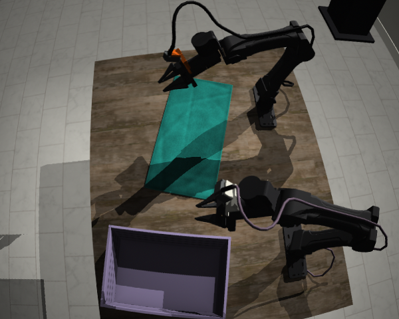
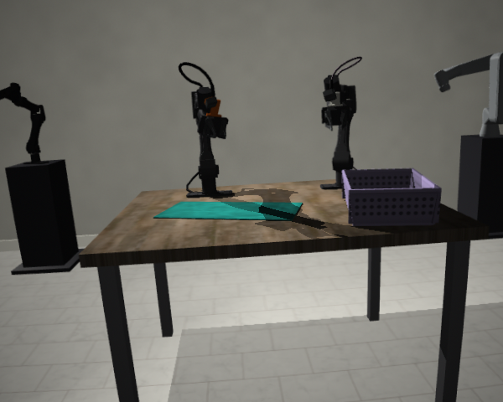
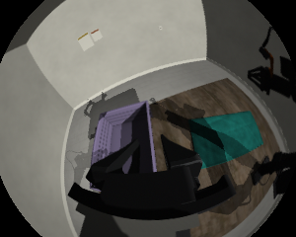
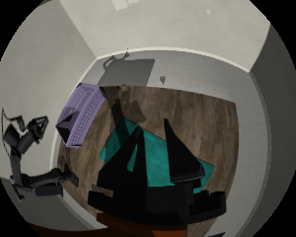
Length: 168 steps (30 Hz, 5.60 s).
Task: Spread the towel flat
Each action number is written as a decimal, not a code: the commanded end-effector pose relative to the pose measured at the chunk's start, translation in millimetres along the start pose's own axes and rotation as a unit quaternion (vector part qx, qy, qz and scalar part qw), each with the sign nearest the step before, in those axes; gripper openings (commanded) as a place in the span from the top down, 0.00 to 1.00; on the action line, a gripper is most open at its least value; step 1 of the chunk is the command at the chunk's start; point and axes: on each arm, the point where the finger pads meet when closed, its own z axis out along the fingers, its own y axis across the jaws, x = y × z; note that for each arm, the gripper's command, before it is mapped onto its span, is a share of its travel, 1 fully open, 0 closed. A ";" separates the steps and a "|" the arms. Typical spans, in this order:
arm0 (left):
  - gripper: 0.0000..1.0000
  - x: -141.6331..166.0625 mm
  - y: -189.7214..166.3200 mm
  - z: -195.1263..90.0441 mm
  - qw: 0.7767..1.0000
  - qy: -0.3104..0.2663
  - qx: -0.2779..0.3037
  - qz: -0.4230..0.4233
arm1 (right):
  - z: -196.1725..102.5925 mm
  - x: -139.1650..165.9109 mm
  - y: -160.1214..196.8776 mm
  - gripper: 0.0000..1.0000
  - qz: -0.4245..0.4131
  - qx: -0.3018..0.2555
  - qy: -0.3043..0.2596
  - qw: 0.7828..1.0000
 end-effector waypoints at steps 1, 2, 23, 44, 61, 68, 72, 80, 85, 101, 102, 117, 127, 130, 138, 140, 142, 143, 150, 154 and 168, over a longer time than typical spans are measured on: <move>0.66 29.3 -11.9 7.8 0.996 0.084 -0.004 -0.007 | 15.9 3.9 22.4 0.66 -0.042 -0.054 0.034 0.997; 0.66 35.4 -16.9 10.8 0.995 0.100 0.000 -0.006 | 21.7 7.4 27.4 0.66 -0.049 -0.065 0.044 0.996; 0.66 152.3 -114.1 66.4 0.914 0.400 0.065 0.016 | 130.1 75.8 122.1 0.66 -0.175 -0.271 0.229 0.918; 0.66 198.7 -157.0 99.3 0.906 0.418 0.070 0.012 | 213.6 130.9 194.9 0.66 -0.242 -0.374 0.327 0.833; 0.66 207.2 -154.2 93.6 0.900 0.430 0.070 0.019 | 214.2 130.9 191.4 0.66 -0.239 -0.374 0.327 0.834; 0.66 215.4 -154.2 91.5 0.900 0.430 0.068 0.019 | 210.8 126.9 195.5 0.66 -0.243 -0.366 0.325 0.837; 0.66 231.0 -153.6 98.5 0.895 0.440 0.064 0.024 | 213.8 133.7 196.7 0.66 -0.240 -0.369 0.324 0.838; 0.66 228.1 -161.4 117.0 0.906 0.416 0.076 0.018 | 226.5 154.0 187.3 0.66 -0.236 -0.369 0.318 0.841; 0.66 252.0 -154.6 116.3 0.898 0.433 0.068 0.023 | 227.1 161.2 201.7 0.66 -0.236 -0.373 0.320 0.839; 0.66 261.5 -160.9 115.2 0.894 0.442 0.070 0.022 | 231.4 184.5 207.3 0.66 -0.234 -0.377 0.336 0.831; 0.66 261.5 -160.9 115.2 0.894 0.442 0.070 0.022 | 231.4 184.5 207.3 0.66 -0.234 -0.377 0.336 0.831; 0.98 250.8 -171.8 119.4 0.900 0.429 0.071 0.020 | 222.6 187.7 205.8 0.95 -0.241 -0.370 0.355 0.824; 1.00 250.2 -154.4 110.9 0.898 0.437 0.055 0.029 | 224.9 170.0 188.4 1.00 -0.250 -0.354 0.334 0.837; 1.00 254.8 -153.8 112.1 0.895 0.442 0.052 0.028 | 227.4 184.0 191.2 1.00 -0.247 -0.359 0.345 0.832; 1.00 206.5 -154.6 97.0 0.907 0.417 0.057 0.025 | 213.6 137.9 173.3 1.00 -0.258 -0.344 0.327 0.842; 1.00 218.9 -153.7 101.7 0.900 0.432 0.050 0.030 | 213.4 137.9 174.3 1.00 -0.259 -0.345 0.326 0.841; 1.00 235.1 -146.8 97.1 0.892 0.449 0.042 0.035 | 214.8 146.5 181.9 1.00 -0.258 -0.354 0.331 0.836; 1.00 235.1 -146.8 97.1 0.892 0.449 0.042 0.035 | 215.0 147.3 182.4 1.00 -0.258 -0.354 0.332 0.836; 1.00 215.5 -151.8 94.6 0.902 0.427 0.054 0.027 | 215.2 147.2 181.5 1.00 -0.257 -0.354 0.332 0.836; 1.00 219.4 -151.5 96.1 0.900 0.432 0.052 0.029 | 215.9 146.8 181.5 1.00 -0.258 -0.353 0.330 0.837; 1.00 199.9 -154.6 100.0 0.909 0.413 0.060 0.028 | 202.1 138.4 170.9 1.00 -0.241 -0.345 0.340 0.841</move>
